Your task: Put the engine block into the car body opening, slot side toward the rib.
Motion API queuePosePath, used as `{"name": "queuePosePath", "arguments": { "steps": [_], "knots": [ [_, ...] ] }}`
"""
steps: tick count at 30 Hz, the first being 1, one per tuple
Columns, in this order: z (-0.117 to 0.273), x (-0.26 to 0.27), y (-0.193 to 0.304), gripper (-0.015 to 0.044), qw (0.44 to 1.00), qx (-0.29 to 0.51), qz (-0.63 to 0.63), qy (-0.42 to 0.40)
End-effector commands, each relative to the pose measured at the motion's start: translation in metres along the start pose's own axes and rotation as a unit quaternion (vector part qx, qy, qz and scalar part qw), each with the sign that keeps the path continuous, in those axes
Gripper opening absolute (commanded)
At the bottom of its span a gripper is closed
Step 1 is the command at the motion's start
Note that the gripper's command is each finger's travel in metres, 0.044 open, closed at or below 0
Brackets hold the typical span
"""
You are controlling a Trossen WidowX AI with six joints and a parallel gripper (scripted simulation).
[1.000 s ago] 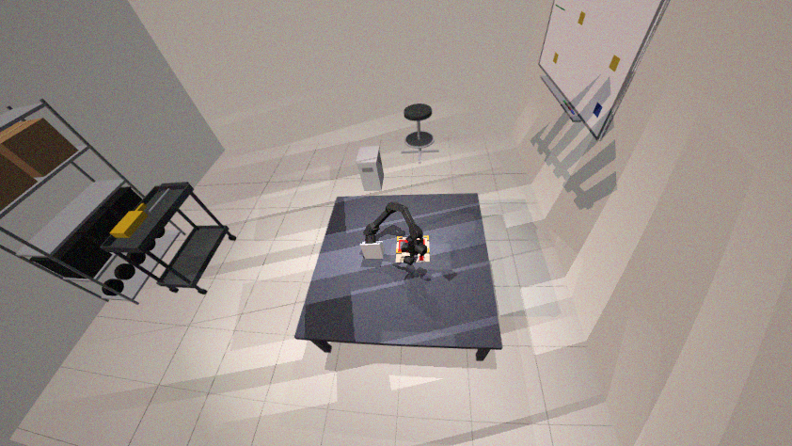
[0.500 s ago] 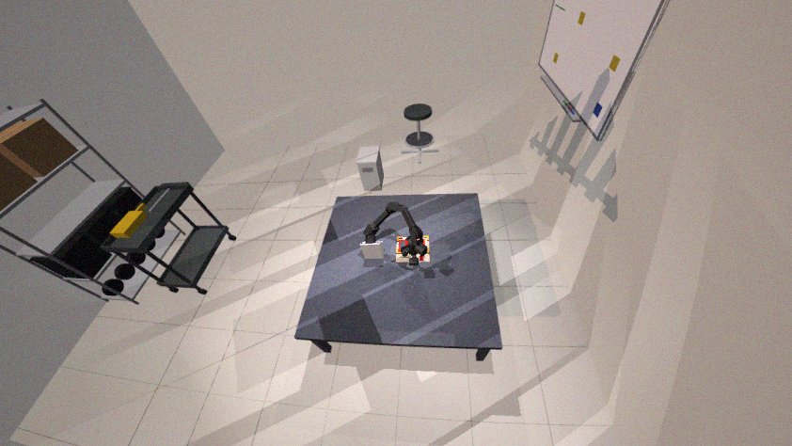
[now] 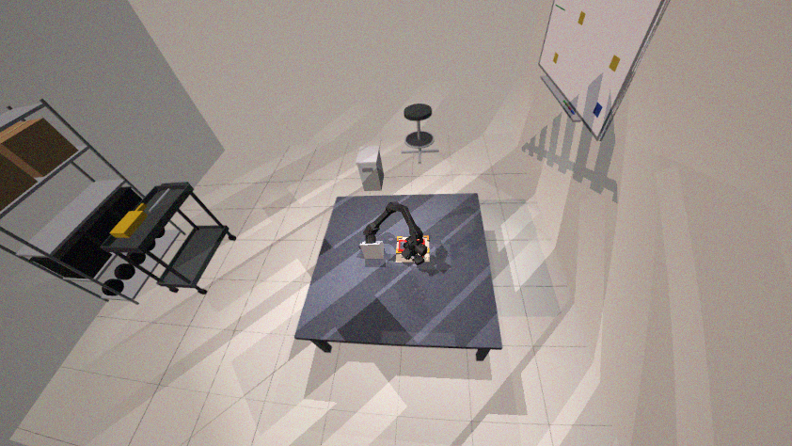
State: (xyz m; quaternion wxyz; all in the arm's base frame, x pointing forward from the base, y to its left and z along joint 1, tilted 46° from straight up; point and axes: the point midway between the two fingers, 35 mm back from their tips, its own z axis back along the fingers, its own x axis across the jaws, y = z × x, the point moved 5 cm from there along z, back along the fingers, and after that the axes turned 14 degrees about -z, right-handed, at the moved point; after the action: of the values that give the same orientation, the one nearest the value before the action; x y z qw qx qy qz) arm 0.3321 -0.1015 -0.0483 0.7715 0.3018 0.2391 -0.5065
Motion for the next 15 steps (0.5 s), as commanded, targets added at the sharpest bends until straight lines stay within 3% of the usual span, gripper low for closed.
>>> {"name": "queuePosePath", "arguments": {
  "steps": [1, 15],
  "knots": [
    [-0.0007, 0.0002, 0.0002, 0.0, 0.997, 0.002, 0.076, 0.0],
    [-0.0026, 0.0001, 0.0001, 0.0, 0.949, 0.002, 0.314, -0.001]
  ]
}}
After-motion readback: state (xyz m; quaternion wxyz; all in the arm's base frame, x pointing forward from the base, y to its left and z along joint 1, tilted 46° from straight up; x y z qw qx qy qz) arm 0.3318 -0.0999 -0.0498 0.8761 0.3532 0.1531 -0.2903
